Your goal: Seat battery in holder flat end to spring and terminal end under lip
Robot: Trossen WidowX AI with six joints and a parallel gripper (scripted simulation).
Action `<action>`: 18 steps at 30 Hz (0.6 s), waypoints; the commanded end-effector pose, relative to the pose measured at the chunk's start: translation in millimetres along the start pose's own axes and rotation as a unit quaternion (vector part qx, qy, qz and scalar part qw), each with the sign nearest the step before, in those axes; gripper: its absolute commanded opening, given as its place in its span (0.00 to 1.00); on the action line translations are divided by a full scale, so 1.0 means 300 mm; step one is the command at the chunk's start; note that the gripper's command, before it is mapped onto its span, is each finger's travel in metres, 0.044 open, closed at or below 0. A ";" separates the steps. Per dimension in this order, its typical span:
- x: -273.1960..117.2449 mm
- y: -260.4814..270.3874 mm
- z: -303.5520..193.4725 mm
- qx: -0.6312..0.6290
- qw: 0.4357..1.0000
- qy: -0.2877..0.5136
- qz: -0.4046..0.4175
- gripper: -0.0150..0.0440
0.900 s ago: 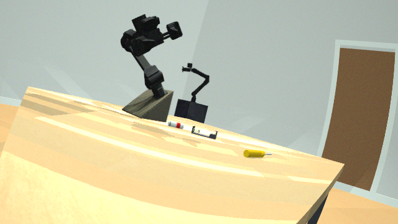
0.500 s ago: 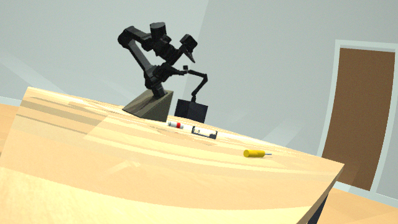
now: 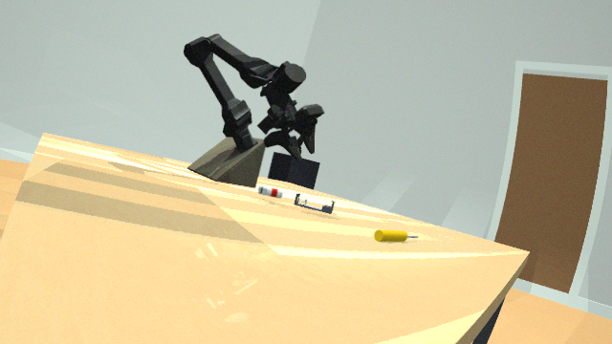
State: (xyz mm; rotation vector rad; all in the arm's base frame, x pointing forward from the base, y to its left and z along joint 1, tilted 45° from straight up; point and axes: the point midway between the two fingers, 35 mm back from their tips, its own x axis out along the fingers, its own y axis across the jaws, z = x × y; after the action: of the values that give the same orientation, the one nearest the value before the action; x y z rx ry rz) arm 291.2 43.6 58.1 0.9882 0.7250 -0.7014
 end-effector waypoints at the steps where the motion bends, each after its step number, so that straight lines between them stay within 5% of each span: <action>1: 0.055 -0.240 -0.081 0.121 0.979 -0.073 -0.144 0.66; 10: 0.022 -0.469 -0.076 0.221 0.919 -0.257 -0.201 0.66; 18: 0.020 -0.475 -0.074 0.223 0.917 -0.264 -0.199 0.66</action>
State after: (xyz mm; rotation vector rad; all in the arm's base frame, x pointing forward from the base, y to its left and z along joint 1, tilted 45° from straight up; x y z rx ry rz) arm 190.0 17.6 -21.0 1.0301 0.3869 -1.4279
